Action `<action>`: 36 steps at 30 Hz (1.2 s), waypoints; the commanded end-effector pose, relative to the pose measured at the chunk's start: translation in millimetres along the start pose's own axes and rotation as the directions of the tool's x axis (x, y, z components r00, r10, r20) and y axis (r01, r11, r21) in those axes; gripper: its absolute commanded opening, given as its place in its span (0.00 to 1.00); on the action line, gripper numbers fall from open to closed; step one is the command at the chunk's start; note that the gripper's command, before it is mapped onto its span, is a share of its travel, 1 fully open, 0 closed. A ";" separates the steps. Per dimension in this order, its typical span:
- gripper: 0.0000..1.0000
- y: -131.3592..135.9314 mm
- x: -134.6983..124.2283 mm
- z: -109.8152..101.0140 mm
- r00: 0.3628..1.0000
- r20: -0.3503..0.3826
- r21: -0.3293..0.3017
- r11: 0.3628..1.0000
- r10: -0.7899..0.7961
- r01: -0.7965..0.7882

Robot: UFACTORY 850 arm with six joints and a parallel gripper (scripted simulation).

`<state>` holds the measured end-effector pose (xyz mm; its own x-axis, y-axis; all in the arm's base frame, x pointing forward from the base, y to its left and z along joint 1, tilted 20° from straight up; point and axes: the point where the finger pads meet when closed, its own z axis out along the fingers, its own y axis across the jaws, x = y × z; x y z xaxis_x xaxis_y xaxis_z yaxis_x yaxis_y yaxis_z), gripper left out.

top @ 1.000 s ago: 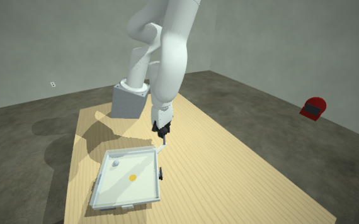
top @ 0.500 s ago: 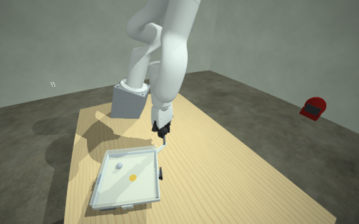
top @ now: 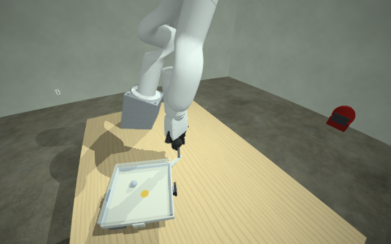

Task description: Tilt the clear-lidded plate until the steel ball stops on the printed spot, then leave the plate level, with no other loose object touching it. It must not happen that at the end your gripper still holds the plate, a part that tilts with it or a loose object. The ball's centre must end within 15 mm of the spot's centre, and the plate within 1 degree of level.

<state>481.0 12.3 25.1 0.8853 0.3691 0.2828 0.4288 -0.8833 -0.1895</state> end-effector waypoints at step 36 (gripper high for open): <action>0.00 0.4 3.6 -0.5 1.000 0.001 -0.001 1.000 0.000 0.000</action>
<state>482.1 12.9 25.2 0.8865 0.3700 0.2781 0.4282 -0.8837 -0.1892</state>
